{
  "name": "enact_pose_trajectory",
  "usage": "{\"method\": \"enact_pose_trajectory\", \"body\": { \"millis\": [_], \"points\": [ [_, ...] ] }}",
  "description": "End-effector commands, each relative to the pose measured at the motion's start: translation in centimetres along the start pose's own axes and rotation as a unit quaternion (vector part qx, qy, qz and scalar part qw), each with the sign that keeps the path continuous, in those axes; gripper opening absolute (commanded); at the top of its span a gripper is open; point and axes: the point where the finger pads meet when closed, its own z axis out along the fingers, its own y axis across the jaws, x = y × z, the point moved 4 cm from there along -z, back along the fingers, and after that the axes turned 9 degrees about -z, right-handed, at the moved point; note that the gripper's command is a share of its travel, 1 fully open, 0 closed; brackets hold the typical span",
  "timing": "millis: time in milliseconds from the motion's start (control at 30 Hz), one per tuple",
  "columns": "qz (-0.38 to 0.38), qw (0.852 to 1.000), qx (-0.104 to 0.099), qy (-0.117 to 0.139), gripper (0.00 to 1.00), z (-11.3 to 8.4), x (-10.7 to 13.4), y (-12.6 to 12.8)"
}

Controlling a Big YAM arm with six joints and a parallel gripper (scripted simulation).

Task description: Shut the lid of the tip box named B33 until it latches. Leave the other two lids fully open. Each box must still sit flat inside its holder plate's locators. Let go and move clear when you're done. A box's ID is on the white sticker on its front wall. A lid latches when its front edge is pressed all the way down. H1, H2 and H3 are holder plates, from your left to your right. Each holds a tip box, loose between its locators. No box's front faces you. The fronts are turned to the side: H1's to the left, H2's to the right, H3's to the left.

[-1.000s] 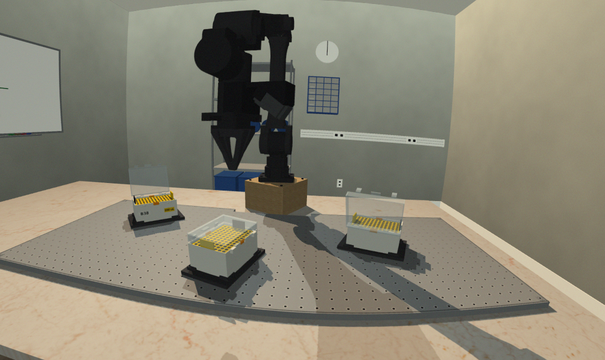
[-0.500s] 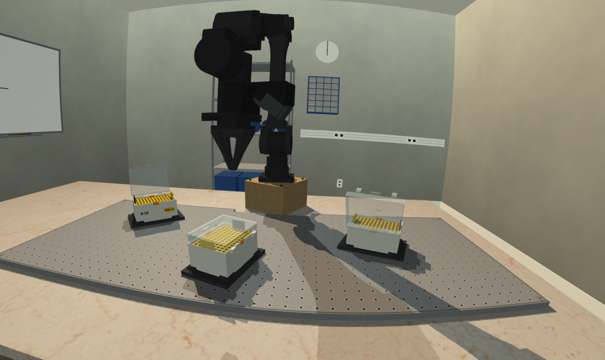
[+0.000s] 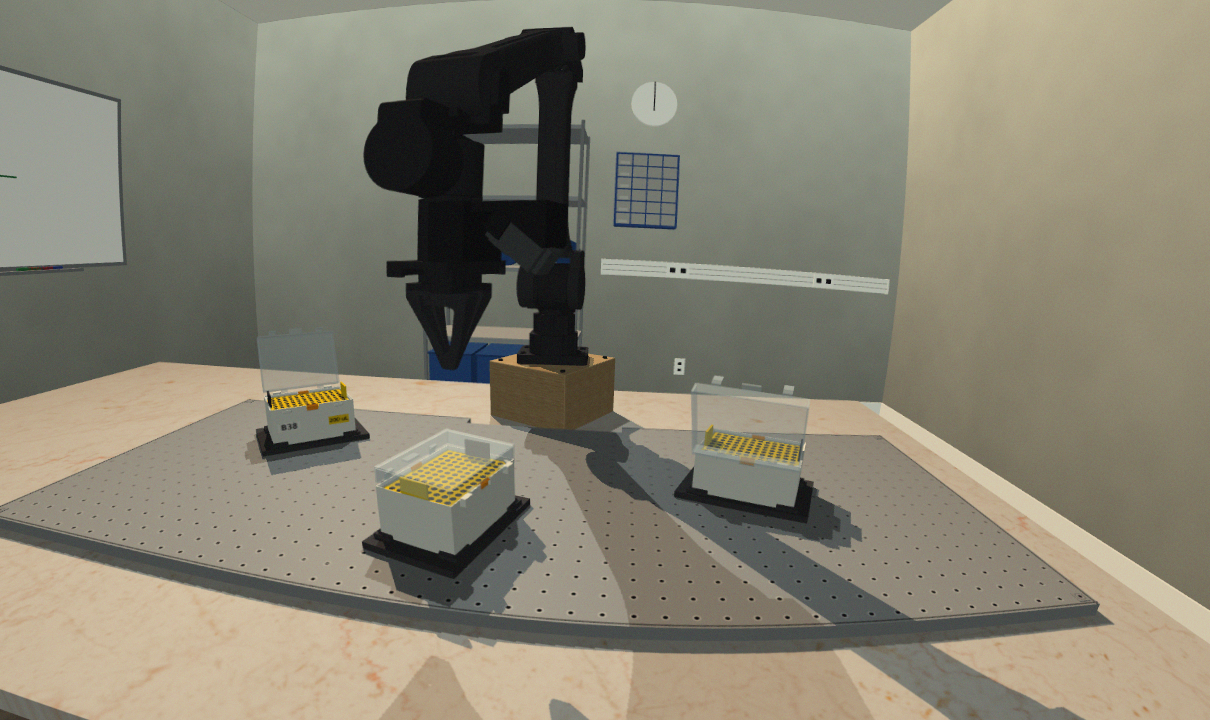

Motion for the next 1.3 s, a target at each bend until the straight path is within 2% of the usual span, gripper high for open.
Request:
{"method": "enact_pose_trajectory", "body": {
  "millis": [0, 100, 133, 167, 233, 667, 700, 767, 833, 900, 967, 1267],
  "points": [
    [-0.006, 1.000, 0.002, -0.002, 0.00, 0.9, 0.9, -0.3],
    [-0.006, 1.000, 0.002, -0.002, 0.00, 1.2, 1.0, -0.3],
    [-0.006, 1.000, 0.022, -0.002, 0.00, -0.2, 1.2, -1.1],
    [-0.006, 1.000, 0.007, -0.002, 0.00, 1.1, 1.4, -0.3],
    [-0.006, 1.000, 0.002, -0.002, 0.00, 2.0, 1.7, -0.2],
    [-0.006, 1.000, 0.002, -0.003, 0.00, 4.3, 3.4, 0.1],
    [-0.006, 1.000, 0.027, -0.001, 0.00, 2.7, 3.7, -1.2],
    [-0.006, 1.000, 0.002, -0.003, 0.00, 5.0, 3.9, 0.2],
    [-0.006, 1.000, 0.002, -0.002, 0.00, 5.4, 4.2, 0.3],
    [-0.006, 1.000, 0.001, -0.002, 0.00, 5.2, 4.2, 0.2],
    [-0.006, 1.000, 0.018, 0.000, 0.00, 3.7, 3.8, -0.7],
    [-0.006, 1.000, 0.018, 0.000, 0.00, 3.7, 3.8, -0.7]
  ]
}}
